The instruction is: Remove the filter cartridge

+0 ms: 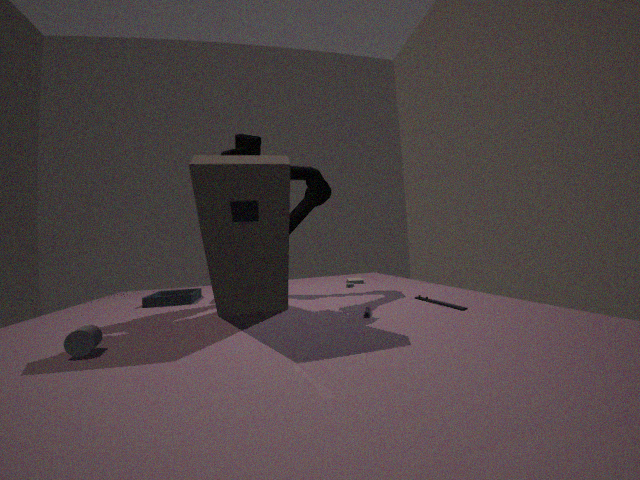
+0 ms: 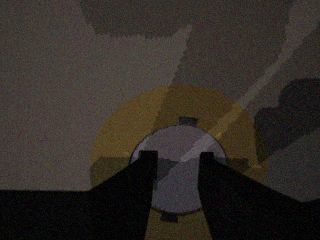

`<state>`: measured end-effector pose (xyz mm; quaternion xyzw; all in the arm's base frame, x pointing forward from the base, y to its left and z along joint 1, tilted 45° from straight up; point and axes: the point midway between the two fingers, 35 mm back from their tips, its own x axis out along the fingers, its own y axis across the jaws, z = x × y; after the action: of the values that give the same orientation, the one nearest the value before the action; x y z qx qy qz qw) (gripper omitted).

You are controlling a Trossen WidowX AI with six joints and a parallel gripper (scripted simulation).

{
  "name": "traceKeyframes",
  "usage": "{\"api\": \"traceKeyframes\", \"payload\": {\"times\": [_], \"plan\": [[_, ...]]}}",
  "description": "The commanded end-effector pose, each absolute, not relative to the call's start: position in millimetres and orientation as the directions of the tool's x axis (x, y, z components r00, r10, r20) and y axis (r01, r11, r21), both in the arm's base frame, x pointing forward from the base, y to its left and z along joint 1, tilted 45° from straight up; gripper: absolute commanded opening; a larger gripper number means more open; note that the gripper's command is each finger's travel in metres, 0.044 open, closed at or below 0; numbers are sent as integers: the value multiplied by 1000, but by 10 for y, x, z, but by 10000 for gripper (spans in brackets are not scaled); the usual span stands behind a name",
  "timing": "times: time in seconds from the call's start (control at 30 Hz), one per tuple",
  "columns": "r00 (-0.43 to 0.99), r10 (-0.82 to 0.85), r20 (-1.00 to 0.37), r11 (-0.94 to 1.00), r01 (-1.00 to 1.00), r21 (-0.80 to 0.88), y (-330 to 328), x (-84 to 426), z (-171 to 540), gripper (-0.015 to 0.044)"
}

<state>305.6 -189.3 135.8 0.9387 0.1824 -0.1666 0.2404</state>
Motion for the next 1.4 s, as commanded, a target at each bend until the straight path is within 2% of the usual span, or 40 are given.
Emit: {"api": "traceKeyframes", "payload": {"times": [0.0,0.1,0.4,0.47,0.63,1.03,1.37], "plan": [[874,264,-407,-815,428,391,-1874,3100,1334,106],[874,264,-407,-815,428,391,-1873,3103,1332,106],[878,262,-400,-819,422,390,-1894,3058,1358,46],[878,262,-400,-819,422,390,-1894,3058,1358,0],[877,263,-403,-783,438,442,-1884,3080,1346,0],[874,264,-407,-491,485,724,-1871,3110,1330,0],[874,264,-407,-178,459,870,-1869,3116,1327,0]]}}
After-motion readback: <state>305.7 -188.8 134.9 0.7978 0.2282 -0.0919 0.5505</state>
